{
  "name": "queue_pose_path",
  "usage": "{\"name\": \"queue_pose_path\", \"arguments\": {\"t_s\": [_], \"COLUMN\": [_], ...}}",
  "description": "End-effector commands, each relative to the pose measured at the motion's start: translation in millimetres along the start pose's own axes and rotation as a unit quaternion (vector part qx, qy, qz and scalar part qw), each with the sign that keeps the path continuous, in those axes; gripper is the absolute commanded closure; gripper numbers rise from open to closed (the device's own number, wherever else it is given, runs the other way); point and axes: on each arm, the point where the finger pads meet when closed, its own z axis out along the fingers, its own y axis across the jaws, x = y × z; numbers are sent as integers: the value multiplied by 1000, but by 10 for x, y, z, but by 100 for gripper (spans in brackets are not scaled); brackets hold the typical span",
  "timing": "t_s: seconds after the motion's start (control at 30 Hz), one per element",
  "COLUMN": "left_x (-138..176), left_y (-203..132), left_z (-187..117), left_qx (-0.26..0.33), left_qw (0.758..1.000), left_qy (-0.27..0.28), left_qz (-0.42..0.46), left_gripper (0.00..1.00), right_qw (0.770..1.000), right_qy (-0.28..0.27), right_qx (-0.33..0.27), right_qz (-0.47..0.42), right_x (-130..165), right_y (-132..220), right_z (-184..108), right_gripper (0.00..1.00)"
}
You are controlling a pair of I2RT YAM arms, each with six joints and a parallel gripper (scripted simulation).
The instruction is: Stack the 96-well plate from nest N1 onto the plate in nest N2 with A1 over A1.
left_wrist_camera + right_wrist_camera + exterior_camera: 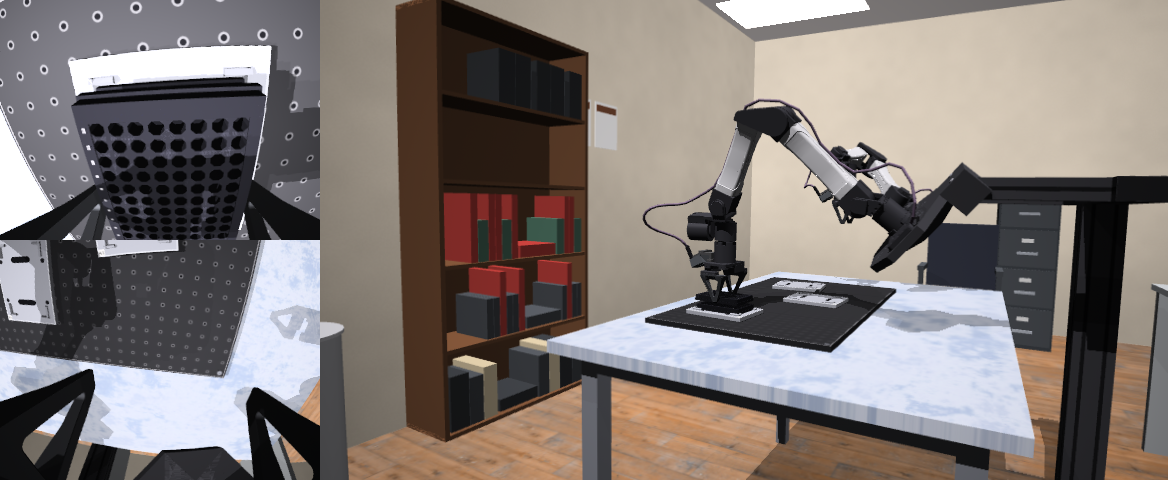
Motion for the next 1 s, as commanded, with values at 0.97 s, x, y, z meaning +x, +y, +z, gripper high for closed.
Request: {"name": "queue_pose_path", "arguments": {"t_s": [0.97], "left_x": [78], "left_y": [-1], "left_z": [119], "left_qx": [3], "left_qw": [1000], "left_qy": [10], "left_qz": [4], "left_gripper": [100], "right_qw": [1000], "right_qy": [0], "right_qx": [3], "right_qz": [-2], "right_x": [-1], "right_y": [-14], "right_z": [-6], "right_gripper": [0]}}
